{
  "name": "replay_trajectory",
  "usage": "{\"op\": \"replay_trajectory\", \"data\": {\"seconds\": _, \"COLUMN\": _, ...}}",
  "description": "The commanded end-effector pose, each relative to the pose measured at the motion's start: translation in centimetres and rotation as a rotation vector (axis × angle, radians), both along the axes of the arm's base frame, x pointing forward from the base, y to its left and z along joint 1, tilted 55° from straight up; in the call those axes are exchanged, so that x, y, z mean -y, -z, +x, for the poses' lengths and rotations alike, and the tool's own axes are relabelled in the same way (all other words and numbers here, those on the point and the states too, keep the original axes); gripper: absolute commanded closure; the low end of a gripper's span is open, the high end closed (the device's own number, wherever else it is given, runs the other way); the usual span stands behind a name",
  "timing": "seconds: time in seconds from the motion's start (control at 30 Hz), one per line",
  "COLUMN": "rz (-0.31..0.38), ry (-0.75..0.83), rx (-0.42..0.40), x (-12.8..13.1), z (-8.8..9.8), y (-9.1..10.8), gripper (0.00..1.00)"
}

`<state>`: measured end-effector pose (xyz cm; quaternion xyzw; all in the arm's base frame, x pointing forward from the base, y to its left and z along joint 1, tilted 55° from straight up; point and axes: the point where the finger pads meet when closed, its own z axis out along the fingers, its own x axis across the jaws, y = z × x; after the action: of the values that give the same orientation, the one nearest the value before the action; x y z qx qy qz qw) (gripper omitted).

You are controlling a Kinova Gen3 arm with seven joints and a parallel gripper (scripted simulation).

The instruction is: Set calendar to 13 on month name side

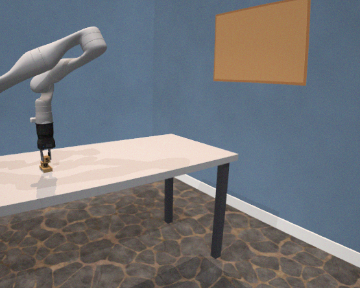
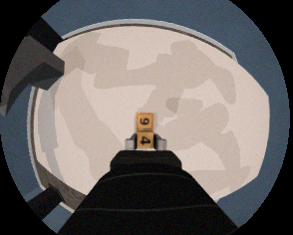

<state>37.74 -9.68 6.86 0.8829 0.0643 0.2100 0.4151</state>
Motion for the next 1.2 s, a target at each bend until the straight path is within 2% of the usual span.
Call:
{"op": "replay_trajectory", "data": {"seconds": 0.0, "rz": -0.001, "ry": -0.008, "rx": -0.01, "x": -0.2, "z": -0.1, "y": 0.2, "gripper": 0.43}}
{"op": "replay_trajectory", "data": {"seconds": 1.17, "rz": 0.003, "ry": -0.012, "rx": -0.004, "x": 1.1, "z": 1.0, "y": 1.4, "gripper": 0.43}}
